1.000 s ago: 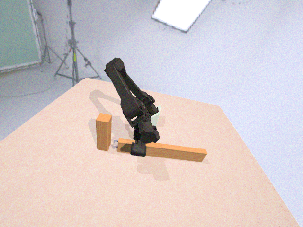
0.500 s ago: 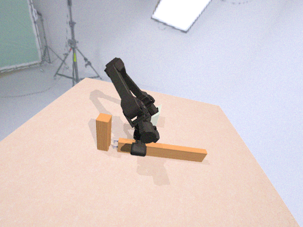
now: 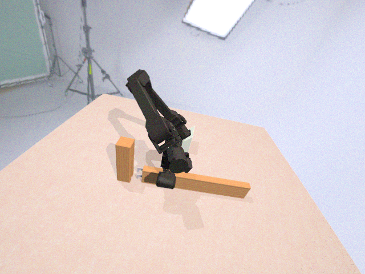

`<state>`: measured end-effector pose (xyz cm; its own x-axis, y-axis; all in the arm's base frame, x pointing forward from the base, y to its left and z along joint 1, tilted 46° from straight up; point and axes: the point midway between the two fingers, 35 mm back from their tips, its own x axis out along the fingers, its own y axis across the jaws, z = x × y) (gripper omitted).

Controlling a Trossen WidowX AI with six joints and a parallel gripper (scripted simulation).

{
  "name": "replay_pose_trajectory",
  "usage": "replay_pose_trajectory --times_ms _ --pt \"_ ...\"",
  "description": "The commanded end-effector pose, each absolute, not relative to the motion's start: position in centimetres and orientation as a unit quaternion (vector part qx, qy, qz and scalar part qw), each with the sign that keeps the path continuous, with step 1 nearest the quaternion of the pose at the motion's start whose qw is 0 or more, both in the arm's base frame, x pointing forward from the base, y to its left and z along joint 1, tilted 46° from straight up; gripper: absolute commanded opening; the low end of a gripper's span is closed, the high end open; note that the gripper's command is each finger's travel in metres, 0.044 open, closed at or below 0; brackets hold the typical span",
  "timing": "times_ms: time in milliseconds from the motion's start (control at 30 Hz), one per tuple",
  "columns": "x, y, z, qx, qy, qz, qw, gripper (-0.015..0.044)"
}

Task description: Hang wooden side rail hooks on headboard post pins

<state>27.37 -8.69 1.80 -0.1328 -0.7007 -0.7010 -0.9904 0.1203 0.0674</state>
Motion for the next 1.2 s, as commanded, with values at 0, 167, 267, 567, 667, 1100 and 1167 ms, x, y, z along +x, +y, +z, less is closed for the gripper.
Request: replay_pose_trajectory --times_ms 0,167,267,567,667,1100,1167 --pt "27.37 -8.68 1.81 -0.603 0.701 0.274 0.264 0.0" --pt "27.38 -8.65 1.85 -0.6 0.704 0.265 0.272 0.0" --pt "27.38 -8.61 1.88 -0.6 0.704 0.265 0.272 0.0" --pt "27.4 -8.5 1.98 -0.6 0.704 0.265 0.272 0.0" --pt "27.41 -8.47 2.02 -0.6 0.704 0.265 0.272 0.0" --pt "27.44 -8.32 2.17 -0.6 0.704 0.265 0.272 0.0" --pt "27.44 -8.29 2.19 -0.6 0.704 0.265 0.272 0.0"
